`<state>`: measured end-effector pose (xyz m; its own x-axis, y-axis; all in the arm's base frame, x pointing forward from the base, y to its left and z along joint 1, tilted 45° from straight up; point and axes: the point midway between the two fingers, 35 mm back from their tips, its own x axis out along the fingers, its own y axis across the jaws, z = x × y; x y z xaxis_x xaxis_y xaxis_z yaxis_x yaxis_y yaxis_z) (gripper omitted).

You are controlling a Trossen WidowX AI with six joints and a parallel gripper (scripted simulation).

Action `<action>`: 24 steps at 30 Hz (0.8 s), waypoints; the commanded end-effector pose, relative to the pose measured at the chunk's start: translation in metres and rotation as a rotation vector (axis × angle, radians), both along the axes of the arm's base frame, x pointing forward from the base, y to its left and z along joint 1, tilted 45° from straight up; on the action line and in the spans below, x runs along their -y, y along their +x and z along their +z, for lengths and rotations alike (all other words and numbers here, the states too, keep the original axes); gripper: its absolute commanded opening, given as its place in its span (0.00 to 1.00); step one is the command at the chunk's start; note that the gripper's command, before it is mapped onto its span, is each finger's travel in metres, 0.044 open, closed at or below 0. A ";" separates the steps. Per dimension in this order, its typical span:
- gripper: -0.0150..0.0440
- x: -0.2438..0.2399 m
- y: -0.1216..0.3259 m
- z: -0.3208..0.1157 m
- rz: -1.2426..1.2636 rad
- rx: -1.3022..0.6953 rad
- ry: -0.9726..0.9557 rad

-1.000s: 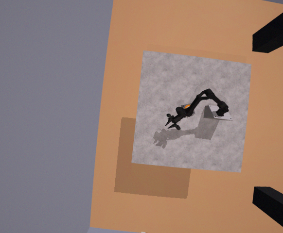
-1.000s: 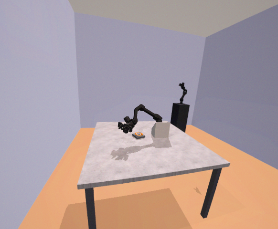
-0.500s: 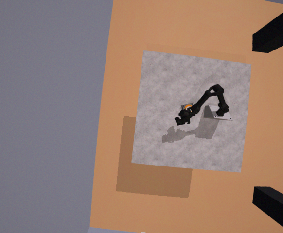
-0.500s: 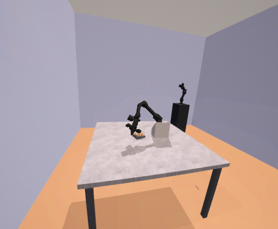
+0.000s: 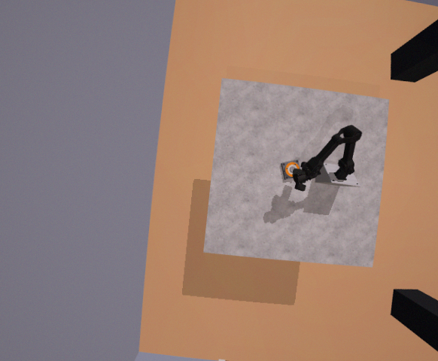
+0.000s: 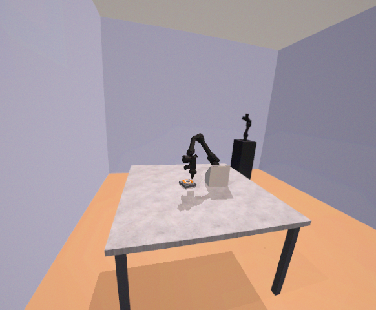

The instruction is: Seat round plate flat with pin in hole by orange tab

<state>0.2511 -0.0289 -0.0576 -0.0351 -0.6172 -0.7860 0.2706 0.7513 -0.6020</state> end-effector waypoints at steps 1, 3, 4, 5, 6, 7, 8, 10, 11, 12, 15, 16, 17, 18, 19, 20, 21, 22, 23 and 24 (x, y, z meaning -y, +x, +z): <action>0.25 0.011 -0.019 0.021 0.150 -0.165 -0.104; 0.25 0.011 -0.019 0.021 0.150 -0.165 -0.104; 0.25 0.011 -0.019 0.021 0.150 -0.165 -0.104; 0.25 0.011 -0.019 0.021 0.150 -0.165 -0.104; 0.25 0.011 -0.019 0.021 0.150 -0.165 -0.104; 0.25 0.011 -0.019 0.021 0.150 -0.165 -0.104; 0.25 0.011 -0.019 0.021 0.150 -0.165 -0.104; 0.25 0.012 -0.019 0.021 0.150 -0.165 -0.104; 0.25 0.014 -0.019 0.019 0.150 -0.165 -0.104; 0.25 0.016 -0.019 0.017 0.151 -0.165 -0.104; 0.25 0.026 -0.019 0.006 0.151 -0.165 -0.103; 0.25 0.030 -0.020 0.002 0.151 -0.165 -0.103; 0.25 0.033 -0.020 -0.001 0.151 -0.165 -0.104; 0.25 0.037 -0.021 -0.004 0.151 -0.166 -0.104; 0.25 0.040 -0.021 -0.008 0.151 -0.166 -0.105; 0.25 0.044 -0.022 -0.010 0.150 -0.166 -0.106; 0.25 0.045 -0.022 -0.012 0.150 -0.166 -0.106; 0.25 0.046 -0.023 -0.012 0.150 -0.166 -0.107; 0.25 0.046 -0.023 -0.012 0.150 -0.166 -0.107; 0.25 0.046 -0.023 -0.012 0.150 -0.166 -0.107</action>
